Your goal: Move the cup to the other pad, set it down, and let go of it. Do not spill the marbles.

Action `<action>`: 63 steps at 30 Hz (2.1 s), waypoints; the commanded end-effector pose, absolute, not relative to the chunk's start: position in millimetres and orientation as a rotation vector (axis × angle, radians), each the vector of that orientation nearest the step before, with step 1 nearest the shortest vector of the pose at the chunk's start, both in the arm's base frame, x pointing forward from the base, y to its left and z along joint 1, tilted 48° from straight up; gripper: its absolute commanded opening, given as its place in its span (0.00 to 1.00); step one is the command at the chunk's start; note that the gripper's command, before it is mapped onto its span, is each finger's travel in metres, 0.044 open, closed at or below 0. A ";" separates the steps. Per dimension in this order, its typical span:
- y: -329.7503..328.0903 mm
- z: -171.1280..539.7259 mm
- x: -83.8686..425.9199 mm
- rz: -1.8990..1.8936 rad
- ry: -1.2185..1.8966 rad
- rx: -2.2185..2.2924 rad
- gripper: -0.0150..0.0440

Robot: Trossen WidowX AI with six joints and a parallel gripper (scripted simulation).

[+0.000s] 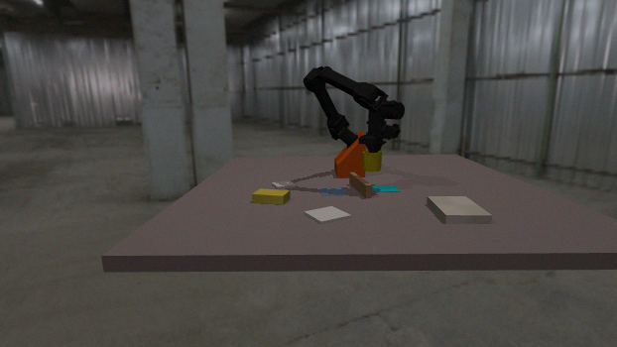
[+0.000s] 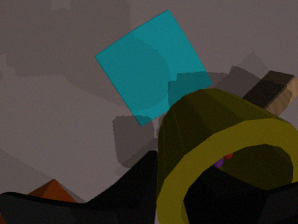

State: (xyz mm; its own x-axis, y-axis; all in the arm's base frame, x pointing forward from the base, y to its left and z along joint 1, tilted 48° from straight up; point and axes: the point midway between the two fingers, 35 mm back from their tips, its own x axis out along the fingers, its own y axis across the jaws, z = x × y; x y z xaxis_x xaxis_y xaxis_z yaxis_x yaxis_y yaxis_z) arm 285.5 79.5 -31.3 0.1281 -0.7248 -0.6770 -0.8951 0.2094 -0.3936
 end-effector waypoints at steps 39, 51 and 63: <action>92.2 -88.6 277.1 0.255 1.626 -1.544 0.25; 77.4 -102.9 279.7 0.254 1.626 -1.545 0.25; 67.1 -113.1 280.6 0.254 1.629 -1.536 0.25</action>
State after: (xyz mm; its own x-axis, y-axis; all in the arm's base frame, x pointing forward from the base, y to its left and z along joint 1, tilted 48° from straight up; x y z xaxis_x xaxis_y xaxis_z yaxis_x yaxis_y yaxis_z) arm 280.5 66.1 -113.6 0.1255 -0.7166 -0.6860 -0.8914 0.2220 -0.3951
